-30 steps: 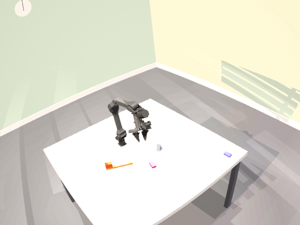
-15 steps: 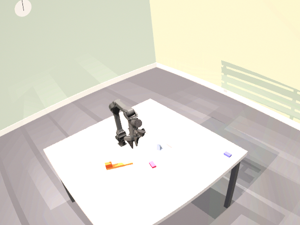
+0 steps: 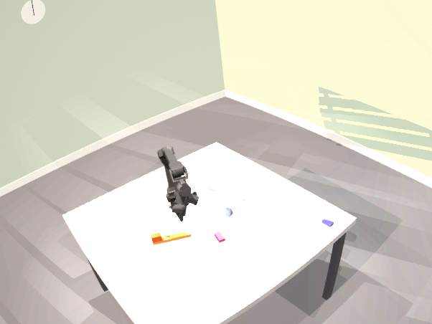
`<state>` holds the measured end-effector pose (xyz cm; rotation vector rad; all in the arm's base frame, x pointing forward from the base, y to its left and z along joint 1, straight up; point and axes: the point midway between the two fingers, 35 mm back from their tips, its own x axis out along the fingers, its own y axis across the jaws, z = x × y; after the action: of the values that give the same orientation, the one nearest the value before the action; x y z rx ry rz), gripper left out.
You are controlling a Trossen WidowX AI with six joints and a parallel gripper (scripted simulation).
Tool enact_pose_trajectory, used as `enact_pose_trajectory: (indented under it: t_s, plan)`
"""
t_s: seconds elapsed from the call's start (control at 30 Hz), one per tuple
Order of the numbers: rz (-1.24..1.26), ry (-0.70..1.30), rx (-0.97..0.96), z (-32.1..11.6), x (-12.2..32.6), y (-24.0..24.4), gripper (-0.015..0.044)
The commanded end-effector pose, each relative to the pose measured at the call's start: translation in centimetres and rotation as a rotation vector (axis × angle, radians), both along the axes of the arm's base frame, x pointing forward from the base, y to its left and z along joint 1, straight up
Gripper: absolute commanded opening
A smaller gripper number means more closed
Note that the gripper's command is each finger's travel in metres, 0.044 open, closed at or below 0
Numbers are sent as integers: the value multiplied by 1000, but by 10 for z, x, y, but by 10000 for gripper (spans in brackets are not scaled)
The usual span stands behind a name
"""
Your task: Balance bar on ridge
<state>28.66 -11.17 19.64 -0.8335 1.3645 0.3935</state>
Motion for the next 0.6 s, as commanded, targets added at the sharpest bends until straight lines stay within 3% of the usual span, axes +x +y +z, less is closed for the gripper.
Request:
enact_pose_trajectory:
  t_s: [0.0, 0.57]
  plan:
    - [51, 52, 15, -9, -9, -10, 315]
    - [308, 201, 110, -36, -50, -53, 315]
